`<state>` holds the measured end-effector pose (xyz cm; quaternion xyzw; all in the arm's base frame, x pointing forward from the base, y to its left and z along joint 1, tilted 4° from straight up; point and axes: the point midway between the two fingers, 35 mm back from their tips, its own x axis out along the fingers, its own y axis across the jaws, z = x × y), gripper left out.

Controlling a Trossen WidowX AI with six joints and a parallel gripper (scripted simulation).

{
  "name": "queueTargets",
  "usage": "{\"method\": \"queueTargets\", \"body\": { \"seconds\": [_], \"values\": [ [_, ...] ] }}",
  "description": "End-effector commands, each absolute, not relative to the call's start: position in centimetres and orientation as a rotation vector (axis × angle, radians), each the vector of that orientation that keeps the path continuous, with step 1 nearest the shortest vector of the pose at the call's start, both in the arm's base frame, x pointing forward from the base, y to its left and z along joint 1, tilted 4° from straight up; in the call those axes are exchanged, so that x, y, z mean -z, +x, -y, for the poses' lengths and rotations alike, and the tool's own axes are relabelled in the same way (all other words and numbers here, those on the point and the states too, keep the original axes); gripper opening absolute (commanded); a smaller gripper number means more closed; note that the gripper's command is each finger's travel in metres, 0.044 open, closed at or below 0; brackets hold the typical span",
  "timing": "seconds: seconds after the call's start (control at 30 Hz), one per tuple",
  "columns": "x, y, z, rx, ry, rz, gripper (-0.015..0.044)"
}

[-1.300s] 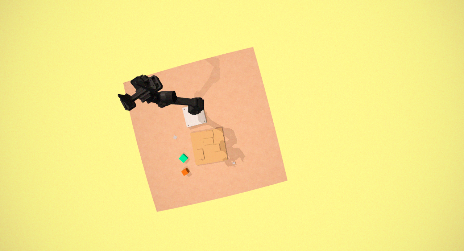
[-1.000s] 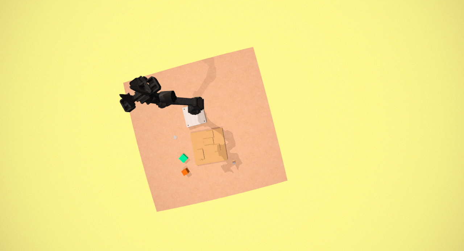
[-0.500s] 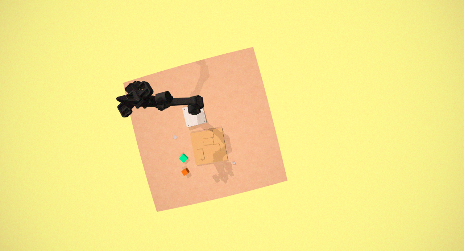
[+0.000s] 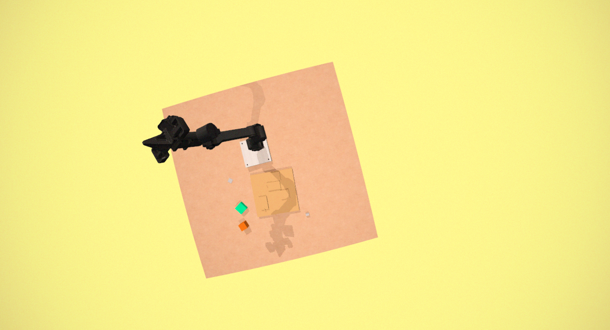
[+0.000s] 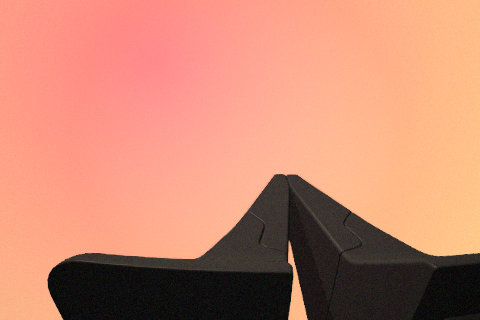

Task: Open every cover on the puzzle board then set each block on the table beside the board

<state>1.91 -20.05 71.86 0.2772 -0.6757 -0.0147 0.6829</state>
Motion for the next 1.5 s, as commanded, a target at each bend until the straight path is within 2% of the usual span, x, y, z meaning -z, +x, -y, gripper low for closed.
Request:
{"method": "queueTargets", "body": {
  "seconds": [0.0, 0.8, 1.47],
  "values": [
    [-71.0, 2.7, 21.9, 0.074, 0.663, 1.504, 0.0],
    [-66.6, 8.8, 28.3, 0.25, 0.871, 1.366, 0.0],
    [-61.9, 15.6, 31.1, 0.36, 1.019, 1.17, 0.0]
  ]
}}
